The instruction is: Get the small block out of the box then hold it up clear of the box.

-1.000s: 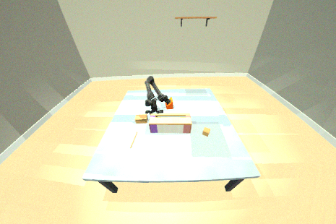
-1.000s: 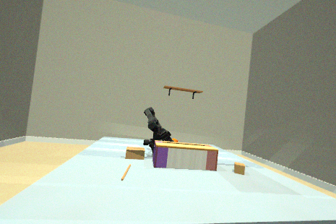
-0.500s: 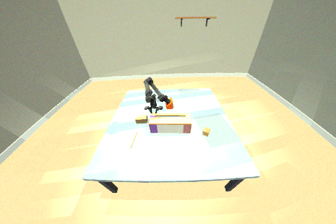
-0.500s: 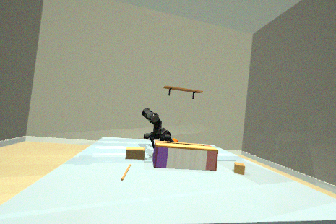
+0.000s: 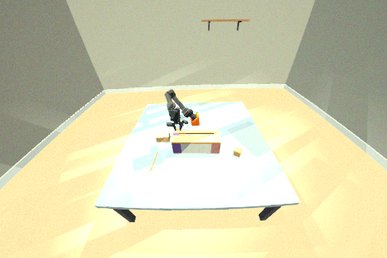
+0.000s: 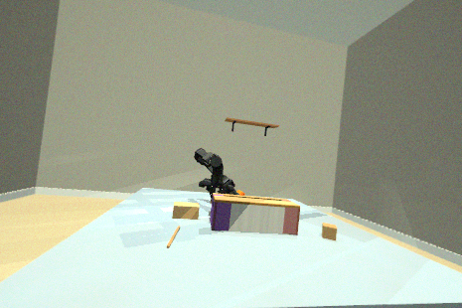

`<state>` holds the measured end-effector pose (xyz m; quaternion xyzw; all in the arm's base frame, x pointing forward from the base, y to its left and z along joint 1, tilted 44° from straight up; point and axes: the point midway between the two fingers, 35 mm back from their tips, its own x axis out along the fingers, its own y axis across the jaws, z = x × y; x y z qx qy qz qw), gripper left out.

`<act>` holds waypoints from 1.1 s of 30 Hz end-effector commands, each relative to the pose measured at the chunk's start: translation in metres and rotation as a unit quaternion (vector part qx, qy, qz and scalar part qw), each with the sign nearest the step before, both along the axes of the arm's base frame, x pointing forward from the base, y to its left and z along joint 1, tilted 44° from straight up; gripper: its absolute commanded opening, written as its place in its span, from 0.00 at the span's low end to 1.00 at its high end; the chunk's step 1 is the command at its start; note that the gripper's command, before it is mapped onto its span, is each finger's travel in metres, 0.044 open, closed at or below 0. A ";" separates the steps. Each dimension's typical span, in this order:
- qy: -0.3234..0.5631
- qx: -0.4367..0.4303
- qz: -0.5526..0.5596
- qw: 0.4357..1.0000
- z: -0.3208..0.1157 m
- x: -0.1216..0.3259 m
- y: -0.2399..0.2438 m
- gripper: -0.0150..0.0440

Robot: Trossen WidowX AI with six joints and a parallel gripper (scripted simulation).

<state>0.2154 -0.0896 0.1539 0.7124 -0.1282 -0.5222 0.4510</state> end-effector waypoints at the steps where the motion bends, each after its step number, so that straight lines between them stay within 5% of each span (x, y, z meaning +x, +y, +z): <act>1: 0.055 -0.034 0.047 0.997 0.002 0.000 0.002 0.25; 17: 0.284 -0.167 0.247 0.911 0.002 -0.003 0.013 0.25; 33: 0.480 -0.279 0.421 0.717 0.005 -0.006 0.024 0.25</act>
